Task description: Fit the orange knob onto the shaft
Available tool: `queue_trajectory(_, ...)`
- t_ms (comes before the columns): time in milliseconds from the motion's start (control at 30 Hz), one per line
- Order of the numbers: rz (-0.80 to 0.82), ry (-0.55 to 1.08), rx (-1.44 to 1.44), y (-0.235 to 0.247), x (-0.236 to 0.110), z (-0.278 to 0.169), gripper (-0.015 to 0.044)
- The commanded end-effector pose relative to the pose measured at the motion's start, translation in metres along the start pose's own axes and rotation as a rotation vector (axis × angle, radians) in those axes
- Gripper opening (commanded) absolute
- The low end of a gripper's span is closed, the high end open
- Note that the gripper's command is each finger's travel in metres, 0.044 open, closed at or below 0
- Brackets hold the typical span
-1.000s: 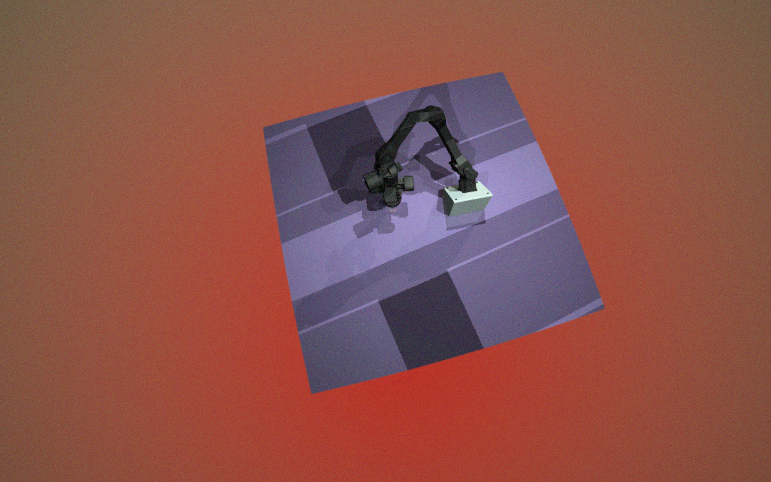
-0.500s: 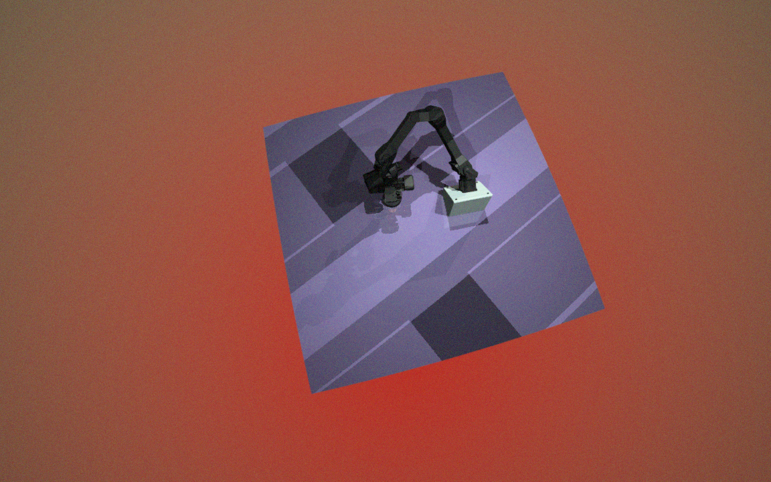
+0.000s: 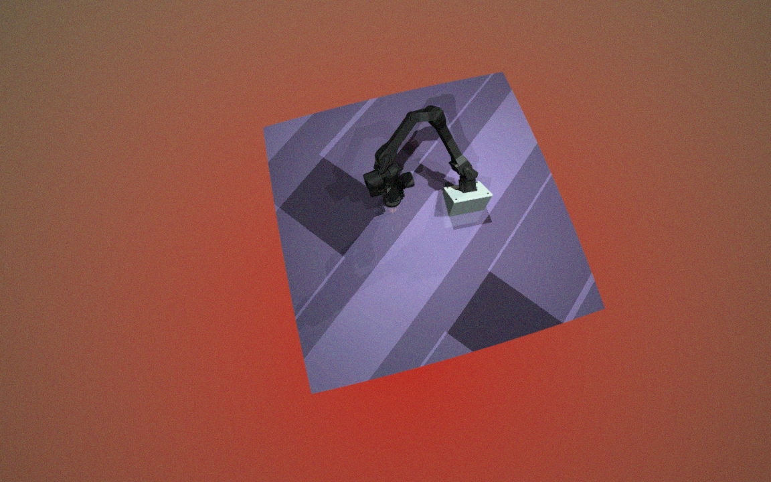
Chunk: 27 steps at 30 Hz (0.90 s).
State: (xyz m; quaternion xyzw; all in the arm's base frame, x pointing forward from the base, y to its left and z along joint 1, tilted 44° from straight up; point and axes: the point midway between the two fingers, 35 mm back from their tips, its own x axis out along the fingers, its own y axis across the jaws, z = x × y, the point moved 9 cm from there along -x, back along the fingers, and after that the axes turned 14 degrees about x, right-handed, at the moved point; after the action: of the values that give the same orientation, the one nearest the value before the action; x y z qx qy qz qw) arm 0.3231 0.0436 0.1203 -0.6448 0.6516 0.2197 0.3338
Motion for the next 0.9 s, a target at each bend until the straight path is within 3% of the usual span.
queue_trajectory(0,-0.003,-0.001,-0.008,0.0001,0.0012,-0.0005,0.0000)
queue_trajectory(433,-0.003,-0.002,-0.008,0.0000,-0.0037,-0.0001,0.0000)
queue_trajectory(867,-0.003,-0.001,-0.217,0.0005,-0.0001,-0.0001,0.0000)
